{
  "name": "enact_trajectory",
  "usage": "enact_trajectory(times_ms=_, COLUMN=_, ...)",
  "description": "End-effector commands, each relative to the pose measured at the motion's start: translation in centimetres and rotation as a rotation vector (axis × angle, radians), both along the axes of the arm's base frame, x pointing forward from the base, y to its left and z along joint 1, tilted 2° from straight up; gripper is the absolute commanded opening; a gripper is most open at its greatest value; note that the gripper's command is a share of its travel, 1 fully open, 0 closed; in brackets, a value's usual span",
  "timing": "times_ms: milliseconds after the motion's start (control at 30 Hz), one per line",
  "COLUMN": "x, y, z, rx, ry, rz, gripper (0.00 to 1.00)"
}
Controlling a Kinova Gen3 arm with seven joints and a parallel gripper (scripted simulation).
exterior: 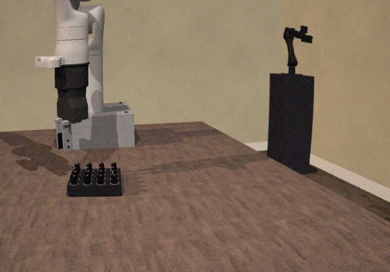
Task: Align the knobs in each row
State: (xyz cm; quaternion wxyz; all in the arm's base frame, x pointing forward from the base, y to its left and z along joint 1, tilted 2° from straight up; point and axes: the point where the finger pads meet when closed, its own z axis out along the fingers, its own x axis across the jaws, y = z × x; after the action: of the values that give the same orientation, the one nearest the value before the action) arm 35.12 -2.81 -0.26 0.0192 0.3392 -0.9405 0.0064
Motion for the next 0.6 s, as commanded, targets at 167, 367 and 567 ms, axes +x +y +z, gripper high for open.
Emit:
enact_trajectory(times_ms=167, x=-0.14, y=-0.08, z=0.32, rx=-0.021, ry=-0.009, rz=-0.357, gripper=0.46)
enact_trajectory(times_ms=367, x=-0.30, y=-0.11, z=0.50, rx=-0.027, ry=-0.015, rz=-0.572, gripper=0.46)
enact_trajectory(times_ms=567, x=-0.37, y=0.12, z=0.81, rx=-0.032, ry=-0.028, rz=-0.887, gripper=0.46)
